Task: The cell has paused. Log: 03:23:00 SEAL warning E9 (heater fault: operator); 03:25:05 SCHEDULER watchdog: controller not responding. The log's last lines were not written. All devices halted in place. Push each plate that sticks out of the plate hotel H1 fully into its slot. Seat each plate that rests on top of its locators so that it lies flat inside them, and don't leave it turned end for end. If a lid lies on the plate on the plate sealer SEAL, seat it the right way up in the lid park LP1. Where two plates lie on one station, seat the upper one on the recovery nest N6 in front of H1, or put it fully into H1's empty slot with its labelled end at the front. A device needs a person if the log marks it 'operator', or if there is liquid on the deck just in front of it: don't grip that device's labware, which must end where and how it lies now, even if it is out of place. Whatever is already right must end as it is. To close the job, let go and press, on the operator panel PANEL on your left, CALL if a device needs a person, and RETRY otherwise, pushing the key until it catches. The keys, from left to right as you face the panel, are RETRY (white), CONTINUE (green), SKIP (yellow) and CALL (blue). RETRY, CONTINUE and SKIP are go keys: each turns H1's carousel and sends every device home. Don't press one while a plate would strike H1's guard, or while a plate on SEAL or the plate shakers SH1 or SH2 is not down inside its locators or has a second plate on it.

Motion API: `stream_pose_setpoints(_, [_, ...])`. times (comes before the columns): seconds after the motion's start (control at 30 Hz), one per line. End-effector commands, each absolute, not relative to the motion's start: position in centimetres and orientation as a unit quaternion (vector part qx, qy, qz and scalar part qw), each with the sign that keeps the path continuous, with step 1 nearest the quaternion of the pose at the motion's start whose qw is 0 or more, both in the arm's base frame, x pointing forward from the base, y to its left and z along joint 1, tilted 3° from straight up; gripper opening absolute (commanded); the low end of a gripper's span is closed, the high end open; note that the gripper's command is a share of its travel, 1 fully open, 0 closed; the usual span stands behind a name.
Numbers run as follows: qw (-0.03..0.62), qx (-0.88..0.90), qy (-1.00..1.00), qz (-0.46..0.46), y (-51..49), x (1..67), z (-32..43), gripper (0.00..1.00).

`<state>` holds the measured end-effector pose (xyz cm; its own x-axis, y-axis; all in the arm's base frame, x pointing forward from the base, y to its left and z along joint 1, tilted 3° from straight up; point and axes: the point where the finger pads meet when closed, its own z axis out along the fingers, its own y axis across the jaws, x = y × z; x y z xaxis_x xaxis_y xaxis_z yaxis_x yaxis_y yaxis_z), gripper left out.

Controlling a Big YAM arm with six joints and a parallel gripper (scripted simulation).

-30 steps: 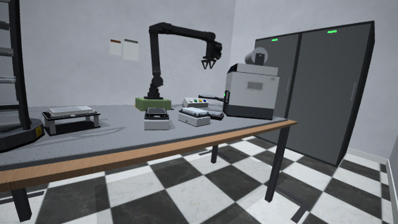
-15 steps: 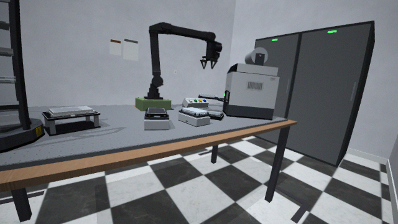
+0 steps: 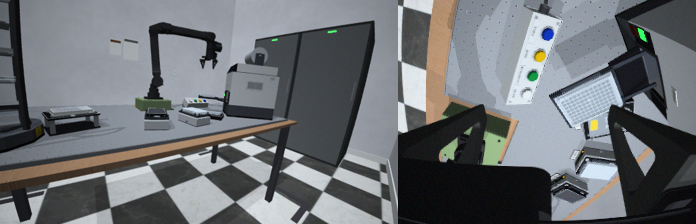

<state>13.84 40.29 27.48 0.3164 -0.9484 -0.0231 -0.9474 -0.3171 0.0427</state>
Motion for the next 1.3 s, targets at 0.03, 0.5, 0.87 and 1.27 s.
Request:
stream_pose_setpoints(0.03, [-0.010, 0.853, -0.521, -0.027, 40.32, 14.22, 28.14, 1.00])
stream_pose_setpoints(0.5, [-0.013, 0.917, -0.397, -0.025, 40.32, 14.22, 28.14, 1.00])
stream_pose_setpoints(0.87, [-0.016, 0.954, -0.299, -0.024, 40.32, 14.22, 28.13, 1.00])
stream_pose_setpoints(1.27, [-0.019, 0.986, -0.163, -0.021, 40.32, 14.22, 28.13, 1.00])
